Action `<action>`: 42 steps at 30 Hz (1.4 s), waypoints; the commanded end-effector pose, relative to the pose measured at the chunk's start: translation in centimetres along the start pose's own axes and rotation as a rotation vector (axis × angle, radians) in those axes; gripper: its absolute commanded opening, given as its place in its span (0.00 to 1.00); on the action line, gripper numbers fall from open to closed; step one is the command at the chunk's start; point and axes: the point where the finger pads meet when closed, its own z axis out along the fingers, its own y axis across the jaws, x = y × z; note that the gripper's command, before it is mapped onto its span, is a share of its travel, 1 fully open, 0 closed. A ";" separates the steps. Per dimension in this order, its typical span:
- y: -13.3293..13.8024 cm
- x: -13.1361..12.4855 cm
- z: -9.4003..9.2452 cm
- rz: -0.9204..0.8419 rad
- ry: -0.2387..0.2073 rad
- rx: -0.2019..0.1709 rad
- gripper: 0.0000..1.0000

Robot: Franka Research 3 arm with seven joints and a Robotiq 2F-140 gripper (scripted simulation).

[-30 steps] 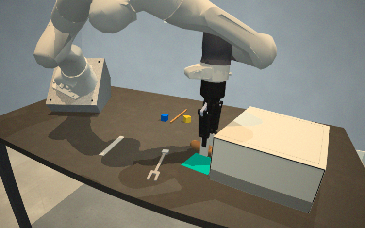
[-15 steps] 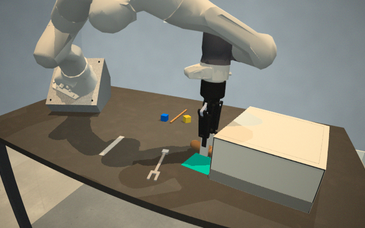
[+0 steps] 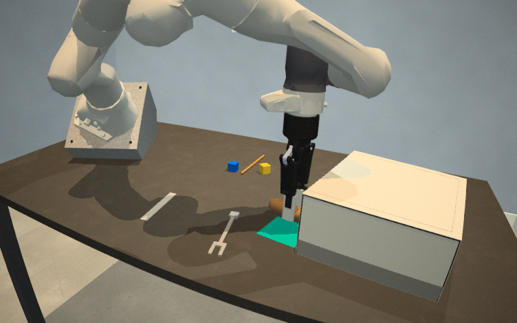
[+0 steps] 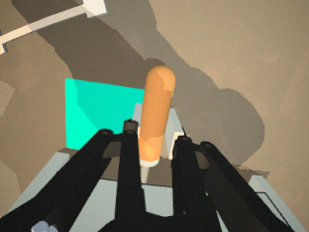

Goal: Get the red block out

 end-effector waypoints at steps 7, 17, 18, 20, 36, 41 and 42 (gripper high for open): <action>0.1 0.3 -0.1 -0.003 -0.005 -0.003 0.00; 0.1 1.0 -0.1 -0.003 -0.005 -0.003 0.00; 0.1 1.1 -0.1 -0.003 -0.005 -0.003 0.00; 0.1 1.4 -0.1 -0.003 -0.005 -0.003 0.00; 0.1 3.9 -0.1 -0.003 -0.005 -0.003 0.00; 0.1 5.1 -0.1 -0.004 -0.005 -0.003 0.00; 0.1 5.3 -0.1 -0.004 -0.005 -0.003 0.00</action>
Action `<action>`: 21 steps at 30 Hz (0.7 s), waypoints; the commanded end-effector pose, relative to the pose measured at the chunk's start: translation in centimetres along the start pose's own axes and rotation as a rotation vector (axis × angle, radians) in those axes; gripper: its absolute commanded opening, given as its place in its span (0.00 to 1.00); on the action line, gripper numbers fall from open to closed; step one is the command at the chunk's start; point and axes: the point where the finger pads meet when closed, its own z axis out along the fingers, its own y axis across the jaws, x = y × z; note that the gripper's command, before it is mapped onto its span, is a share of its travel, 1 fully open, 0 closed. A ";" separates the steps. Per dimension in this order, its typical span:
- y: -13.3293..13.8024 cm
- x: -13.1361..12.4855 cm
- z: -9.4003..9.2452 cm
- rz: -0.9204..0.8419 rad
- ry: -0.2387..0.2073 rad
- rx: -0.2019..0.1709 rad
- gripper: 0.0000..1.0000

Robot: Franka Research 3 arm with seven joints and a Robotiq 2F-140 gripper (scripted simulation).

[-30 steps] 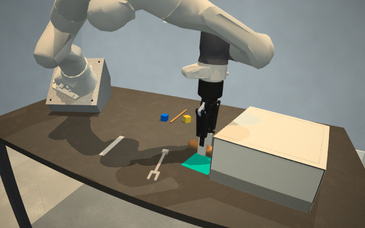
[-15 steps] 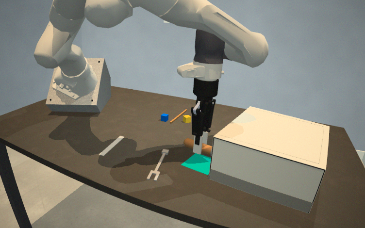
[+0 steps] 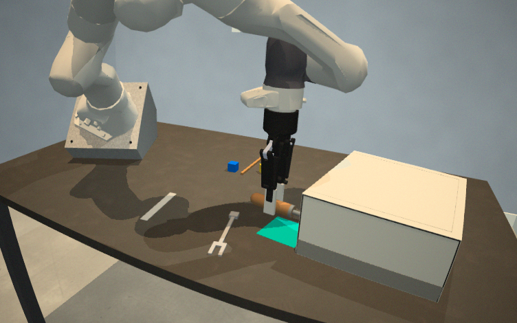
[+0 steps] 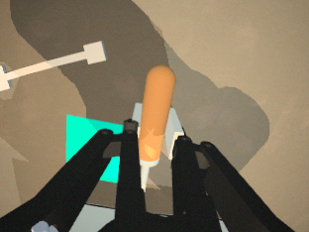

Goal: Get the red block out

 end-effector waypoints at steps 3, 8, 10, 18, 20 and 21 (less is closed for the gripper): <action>0.3 1.1 0.0 0.037 -0.011 -0.007 0.00; 0.3 2.0 0.0 0.037 -0.011 -0.007 0.00; 0.4 2.5 0.0 0.037 -0.011 -0.007 0.00; 0.5 5.0 0.0 0.037 -0.011 -0.007 0.00; 0.5 5.6 0.0 0.037 -0.011 -0.007 0.00; 0.5 5.9 0.0 0.037 -0.011 -0.007 0.00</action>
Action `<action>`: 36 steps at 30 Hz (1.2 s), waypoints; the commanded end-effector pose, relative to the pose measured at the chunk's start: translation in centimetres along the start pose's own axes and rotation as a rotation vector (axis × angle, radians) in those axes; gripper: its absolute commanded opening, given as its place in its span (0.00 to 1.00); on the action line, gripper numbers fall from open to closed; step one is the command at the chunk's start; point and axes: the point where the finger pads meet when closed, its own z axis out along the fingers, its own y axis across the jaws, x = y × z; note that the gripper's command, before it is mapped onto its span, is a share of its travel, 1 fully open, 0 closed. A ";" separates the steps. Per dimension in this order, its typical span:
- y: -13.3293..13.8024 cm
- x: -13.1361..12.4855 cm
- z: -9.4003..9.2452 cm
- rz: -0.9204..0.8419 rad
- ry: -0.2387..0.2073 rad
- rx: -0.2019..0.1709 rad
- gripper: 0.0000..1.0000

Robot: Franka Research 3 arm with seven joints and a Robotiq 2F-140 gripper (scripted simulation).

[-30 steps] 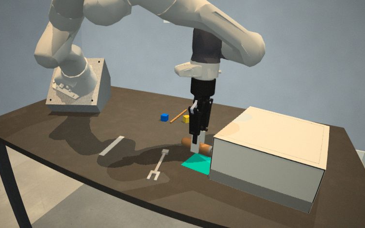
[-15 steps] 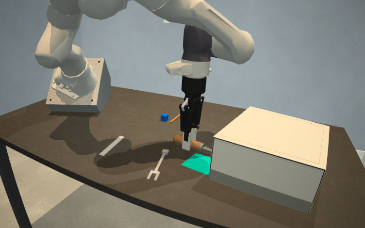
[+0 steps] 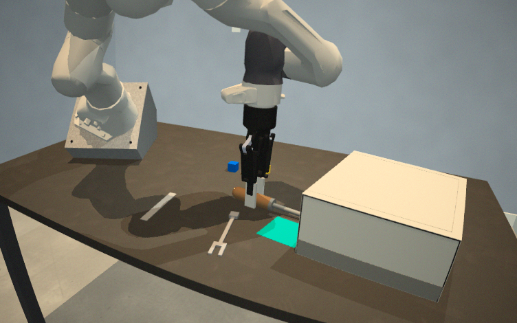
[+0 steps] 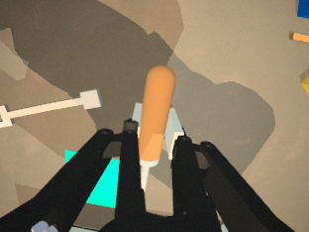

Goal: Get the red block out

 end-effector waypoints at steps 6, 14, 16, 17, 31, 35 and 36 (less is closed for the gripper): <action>0.4 1.8 0.0 0.057 -0.014 -0.007 0.00; 0.5 4.3 0.1 0.056 -0.014 -0.007 0.00; 0.6 4.9 0.1 0.056 -0.014 -0.007 0.00; 0.6 5.2 0.1 0.056 -0.014 -0.007 0.00; 0.8 8.3 0.1 0.056 -0.014 -0.007 0.00; 0.9 9.1 0.1 0.056 -0.014 -0.007 0.00; 0.9 9.3 0.1 0.056 -0.014 -0.007 0.00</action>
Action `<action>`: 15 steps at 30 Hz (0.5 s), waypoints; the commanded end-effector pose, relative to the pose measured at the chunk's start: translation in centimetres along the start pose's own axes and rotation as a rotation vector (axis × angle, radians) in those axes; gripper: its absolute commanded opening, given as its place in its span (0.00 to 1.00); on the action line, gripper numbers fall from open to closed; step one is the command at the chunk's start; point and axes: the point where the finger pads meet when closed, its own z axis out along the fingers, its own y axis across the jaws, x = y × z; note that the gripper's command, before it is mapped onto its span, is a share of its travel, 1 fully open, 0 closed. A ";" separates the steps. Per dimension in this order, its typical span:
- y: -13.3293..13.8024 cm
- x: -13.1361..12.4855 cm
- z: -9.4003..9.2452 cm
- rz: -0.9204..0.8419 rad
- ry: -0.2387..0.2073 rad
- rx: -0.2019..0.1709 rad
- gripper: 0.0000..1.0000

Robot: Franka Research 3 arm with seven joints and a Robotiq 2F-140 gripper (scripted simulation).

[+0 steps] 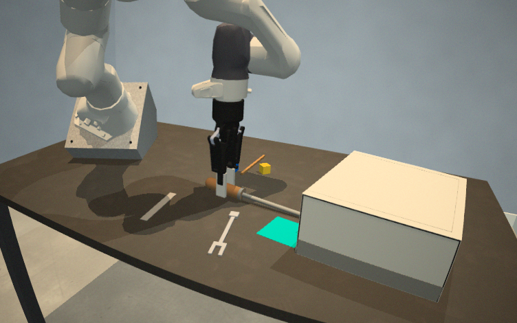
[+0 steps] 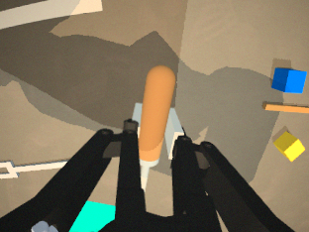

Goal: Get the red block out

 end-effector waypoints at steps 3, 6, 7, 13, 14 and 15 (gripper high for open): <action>0.2 0.5 0.0 0.058 -0.011 -0.006 0.00; 0.2 1.0 0.0 0.058 -0.011 -0.006 0.00; 0.3 1.1 0.0 0.058 -0.011 -0.006 0.00; 0.3 1.8 0.0 0.057 -0.011 -0.006 0.00; 0.3 1.9 0.0 0.057 -0.011 -0.006 0.00; 0.3 1.9 0.0 0.057 -0.011 -0.006 0.00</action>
